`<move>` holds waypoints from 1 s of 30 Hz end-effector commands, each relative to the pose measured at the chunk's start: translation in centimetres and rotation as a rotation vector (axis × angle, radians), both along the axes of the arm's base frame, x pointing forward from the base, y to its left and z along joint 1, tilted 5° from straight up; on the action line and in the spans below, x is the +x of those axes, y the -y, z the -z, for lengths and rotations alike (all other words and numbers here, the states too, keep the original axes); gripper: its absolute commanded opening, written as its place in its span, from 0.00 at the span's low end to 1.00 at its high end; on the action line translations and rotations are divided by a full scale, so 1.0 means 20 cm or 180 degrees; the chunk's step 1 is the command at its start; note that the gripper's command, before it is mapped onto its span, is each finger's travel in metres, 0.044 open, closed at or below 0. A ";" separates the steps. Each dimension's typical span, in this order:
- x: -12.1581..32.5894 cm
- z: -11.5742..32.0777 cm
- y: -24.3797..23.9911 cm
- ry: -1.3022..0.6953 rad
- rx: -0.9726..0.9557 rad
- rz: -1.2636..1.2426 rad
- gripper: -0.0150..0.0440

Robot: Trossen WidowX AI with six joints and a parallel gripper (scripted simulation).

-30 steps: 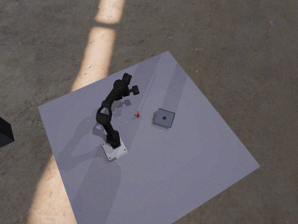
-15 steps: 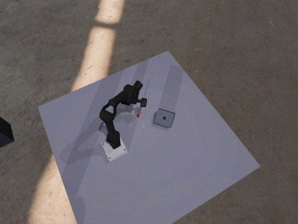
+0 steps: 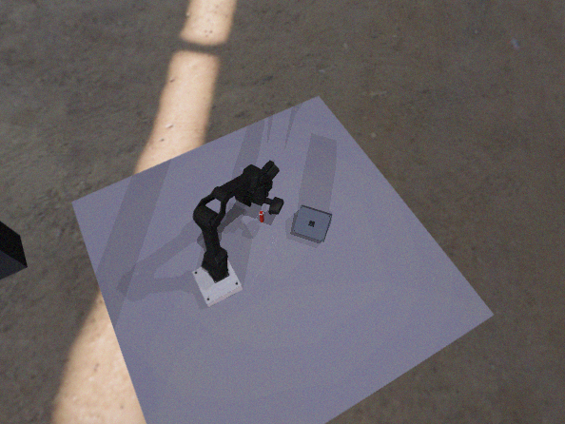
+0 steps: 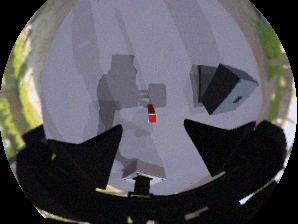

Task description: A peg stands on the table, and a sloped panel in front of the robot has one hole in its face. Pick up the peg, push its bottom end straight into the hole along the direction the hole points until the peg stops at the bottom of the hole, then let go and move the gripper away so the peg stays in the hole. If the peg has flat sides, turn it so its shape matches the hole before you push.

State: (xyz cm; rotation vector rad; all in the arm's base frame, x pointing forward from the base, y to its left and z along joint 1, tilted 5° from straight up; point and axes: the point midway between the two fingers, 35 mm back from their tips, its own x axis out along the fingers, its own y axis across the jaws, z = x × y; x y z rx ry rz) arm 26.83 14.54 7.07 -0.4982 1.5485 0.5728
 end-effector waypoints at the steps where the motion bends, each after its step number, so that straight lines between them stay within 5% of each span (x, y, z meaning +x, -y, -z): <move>1: 0.00 0.02 0.00 -0.0009 -0.0017 0.0027 1.00; 30: -0.01 0.25 0.00 -0.0010 -0.0017 0.0027 1.00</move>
